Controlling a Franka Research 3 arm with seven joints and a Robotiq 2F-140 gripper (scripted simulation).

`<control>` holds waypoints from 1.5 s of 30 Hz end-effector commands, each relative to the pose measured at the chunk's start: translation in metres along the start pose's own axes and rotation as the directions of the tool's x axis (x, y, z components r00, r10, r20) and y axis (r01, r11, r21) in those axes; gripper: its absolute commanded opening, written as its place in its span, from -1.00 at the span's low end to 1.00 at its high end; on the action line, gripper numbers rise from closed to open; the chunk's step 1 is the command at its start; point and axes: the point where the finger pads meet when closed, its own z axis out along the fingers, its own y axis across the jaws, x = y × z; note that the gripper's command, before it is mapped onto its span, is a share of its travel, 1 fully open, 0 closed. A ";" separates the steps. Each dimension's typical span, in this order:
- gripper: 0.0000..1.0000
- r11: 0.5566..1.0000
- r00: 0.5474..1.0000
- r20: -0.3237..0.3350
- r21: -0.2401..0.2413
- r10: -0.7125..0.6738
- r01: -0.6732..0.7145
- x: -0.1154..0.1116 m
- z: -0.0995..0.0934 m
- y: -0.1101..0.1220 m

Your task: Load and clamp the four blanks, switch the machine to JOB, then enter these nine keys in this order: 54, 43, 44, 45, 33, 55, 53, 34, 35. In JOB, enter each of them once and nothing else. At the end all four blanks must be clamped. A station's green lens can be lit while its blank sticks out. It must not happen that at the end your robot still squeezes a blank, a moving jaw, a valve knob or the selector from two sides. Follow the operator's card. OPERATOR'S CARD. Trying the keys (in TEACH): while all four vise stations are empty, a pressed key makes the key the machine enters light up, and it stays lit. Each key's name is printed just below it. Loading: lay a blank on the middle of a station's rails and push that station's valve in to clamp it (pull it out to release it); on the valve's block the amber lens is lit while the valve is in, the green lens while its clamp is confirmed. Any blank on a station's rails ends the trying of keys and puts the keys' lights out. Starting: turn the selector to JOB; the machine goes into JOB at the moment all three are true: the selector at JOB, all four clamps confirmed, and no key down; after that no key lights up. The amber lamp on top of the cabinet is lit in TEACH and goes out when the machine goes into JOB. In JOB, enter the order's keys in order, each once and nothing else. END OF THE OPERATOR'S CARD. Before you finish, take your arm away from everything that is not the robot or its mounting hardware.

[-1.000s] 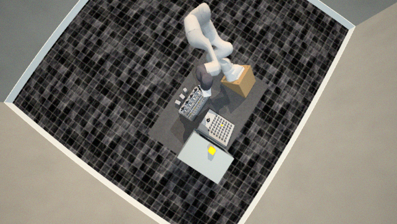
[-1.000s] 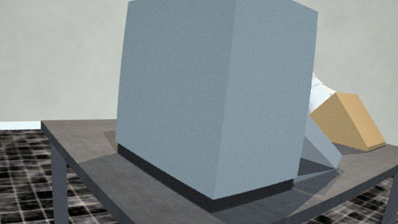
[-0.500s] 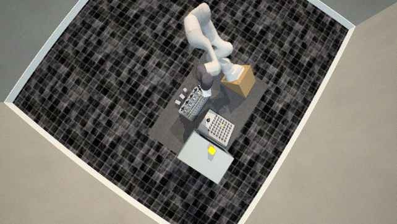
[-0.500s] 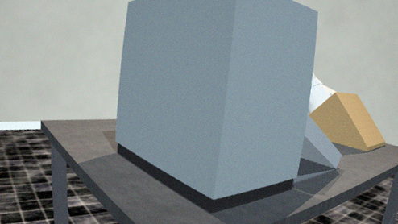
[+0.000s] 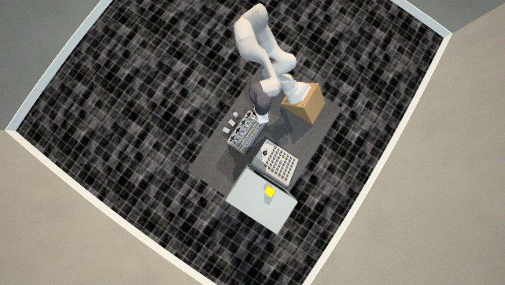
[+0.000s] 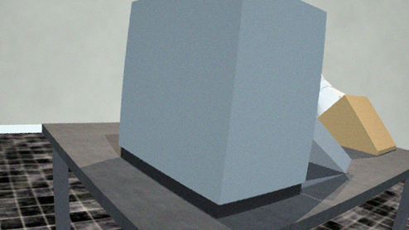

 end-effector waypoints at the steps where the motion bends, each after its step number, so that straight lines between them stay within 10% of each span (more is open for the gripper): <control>1: -1.00 1.000 1.000 -0.004 0.005 -0.005 0.006 0.002 -0.002 -0.002; 45: -1.00 1.000 1.000 -0.004 0.005 -0.004 0.004 0.002 0.014 -0.002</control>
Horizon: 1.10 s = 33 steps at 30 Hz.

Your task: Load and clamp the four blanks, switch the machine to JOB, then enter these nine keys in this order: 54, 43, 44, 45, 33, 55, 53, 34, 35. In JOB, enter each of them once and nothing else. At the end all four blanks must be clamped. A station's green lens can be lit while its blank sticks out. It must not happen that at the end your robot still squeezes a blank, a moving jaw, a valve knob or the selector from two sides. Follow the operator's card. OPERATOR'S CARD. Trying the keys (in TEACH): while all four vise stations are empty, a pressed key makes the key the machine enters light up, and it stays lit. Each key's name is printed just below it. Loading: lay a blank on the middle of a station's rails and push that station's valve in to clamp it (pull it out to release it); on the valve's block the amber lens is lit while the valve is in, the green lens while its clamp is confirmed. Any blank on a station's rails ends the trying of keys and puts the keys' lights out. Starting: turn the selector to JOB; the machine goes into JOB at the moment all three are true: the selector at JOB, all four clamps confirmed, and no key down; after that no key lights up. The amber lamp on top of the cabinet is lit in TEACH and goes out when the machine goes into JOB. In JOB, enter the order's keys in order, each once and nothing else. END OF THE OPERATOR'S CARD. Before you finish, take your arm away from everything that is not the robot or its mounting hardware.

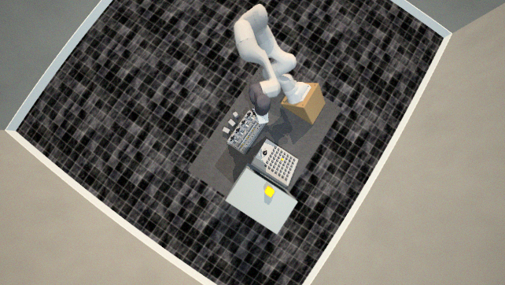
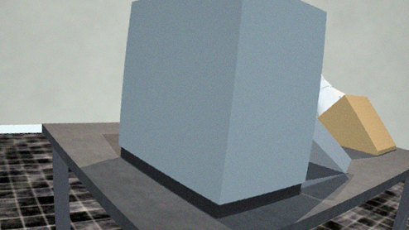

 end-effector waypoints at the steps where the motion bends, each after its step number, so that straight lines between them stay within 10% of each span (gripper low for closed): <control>1: -1.00 1.000 1.000 -0.007 0.004 0.001 -0.001 0.002 0.004 -0.002; 33: -1.00 1.000 1.000 -0.007 0.004 0.001 -0.001 0.002 0.049 -0.002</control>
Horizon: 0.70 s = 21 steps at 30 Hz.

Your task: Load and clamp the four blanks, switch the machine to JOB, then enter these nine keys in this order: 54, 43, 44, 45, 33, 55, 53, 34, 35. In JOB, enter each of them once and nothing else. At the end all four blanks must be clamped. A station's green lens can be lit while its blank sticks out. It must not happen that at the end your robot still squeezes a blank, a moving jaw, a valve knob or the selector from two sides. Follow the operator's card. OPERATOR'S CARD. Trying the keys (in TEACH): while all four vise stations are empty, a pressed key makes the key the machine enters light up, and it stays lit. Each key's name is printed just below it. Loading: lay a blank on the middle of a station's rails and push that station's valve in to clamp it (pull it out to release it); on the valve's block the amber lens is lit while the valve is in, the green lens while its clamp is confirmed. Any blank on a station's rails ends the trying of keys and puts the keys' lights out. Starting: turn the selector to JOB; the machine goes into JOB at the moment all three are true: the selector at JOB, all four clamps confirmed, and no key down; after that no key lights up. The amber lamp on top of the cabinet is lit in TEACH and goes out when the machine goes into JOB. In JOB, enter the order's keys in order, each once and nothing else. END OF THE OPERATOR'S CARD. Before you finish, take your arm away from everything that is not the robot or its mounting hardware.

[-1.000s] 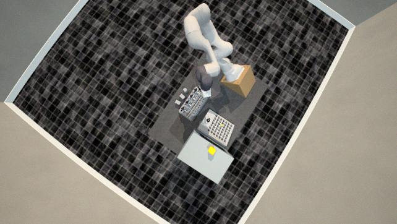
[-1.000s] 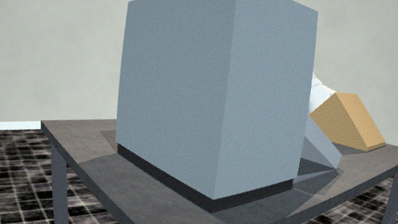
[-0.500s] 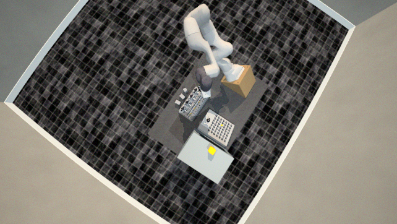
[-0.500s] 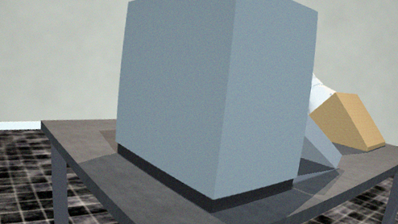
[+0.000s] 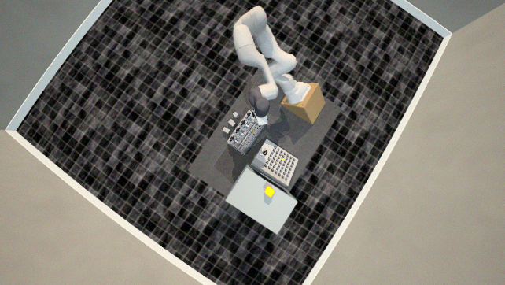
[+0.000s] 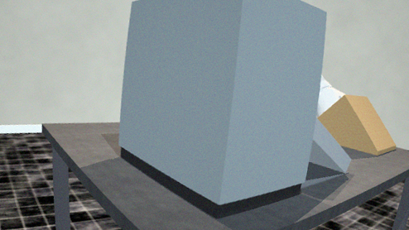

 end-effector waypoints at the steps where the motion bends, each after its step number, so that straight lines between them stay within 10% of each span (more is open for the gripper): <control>1: -1.00 1.000 1.000 -0.010 0.007 0.009 -0.009 0.003 0.004 -0.002; 21: -1.00 1.000 1.000 -0.010 0.007 0.009 -0.009 0.003 0.021 -0.002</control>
